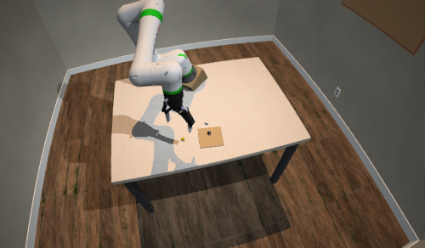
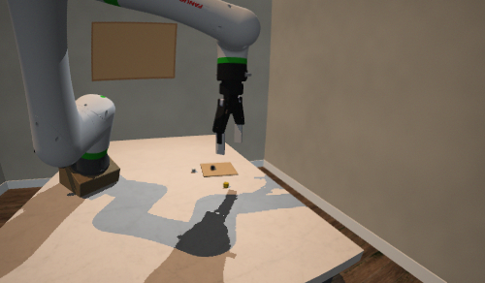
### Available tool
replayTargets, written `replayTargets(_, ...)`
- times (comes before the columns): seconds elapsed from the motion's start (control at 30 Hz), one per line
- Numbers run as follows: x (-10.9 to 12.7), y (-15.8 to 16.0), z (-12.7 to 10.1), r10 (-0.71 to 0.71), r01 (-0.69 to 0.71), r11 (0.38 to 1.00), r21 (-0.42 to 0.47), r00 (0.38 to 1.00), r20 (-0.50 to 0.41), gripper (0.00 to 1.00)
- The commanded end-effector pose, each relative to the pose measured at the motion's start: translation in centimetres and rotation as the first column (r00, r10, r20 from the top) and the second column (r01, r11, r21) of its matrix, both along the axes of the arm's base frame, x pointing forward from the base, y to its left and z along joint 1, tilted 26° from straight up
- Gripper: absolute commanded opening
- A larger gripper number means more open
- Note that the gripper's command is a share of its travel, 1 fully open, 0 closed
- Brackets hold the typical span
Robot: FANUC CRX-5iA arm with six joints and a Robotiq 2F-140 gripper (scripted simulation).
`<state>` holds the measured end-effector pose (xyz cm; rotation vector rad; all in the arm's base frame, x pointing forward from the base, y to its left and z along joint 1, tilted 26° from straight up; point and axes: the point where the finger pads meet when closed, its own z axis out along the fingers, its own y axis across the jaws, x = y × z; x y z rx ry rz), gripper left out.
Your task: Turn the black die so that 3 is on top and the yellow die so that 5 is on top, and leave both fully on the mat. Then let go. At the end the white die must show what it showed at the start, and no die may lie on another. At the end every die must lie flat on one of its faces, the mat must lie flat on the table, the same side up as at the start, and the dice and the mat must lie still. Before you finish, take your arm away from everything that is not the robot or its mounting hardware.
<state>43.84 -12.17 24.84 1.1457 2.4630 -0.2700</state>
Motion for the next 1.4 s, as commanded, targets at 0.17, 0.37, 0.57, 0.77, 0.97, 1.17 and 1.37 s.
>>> replayTargets(0.17,0.1,-0.2,-0.8,-0.228,0.222,0.972,0.077,0.971,0.075,1.0)
replayTargets(0.37,0.2,-0.4,-1.4,-0.409,0.391,0.908,0.151,0.904,0.122,1.0)
replayTargets(0.57,0.3,-0.6,-2.0,-0.554,0.519,0.826,0.22,0.819,0.15,1.0)
replayTargets(0.77,0.3,-0.7,-2.6,-0.702,0.642,0.705,0.301,0.693,0.167,1.0)
replayTargets(0.97,0.4,-0.8,-3.1,-0.791,0.71,0.606,0.359,0.588,0.17,1.0)
replayTargets(1.17,0.4,-1.0,-3.8,-0.904,0.787,0.423,0.45,0.397,0.156,1.0)
replayTargets(1.37,0.5,-1.1,-4.4,-0.963,0.813,0.271,0.515,0.237,0.131,1.0)
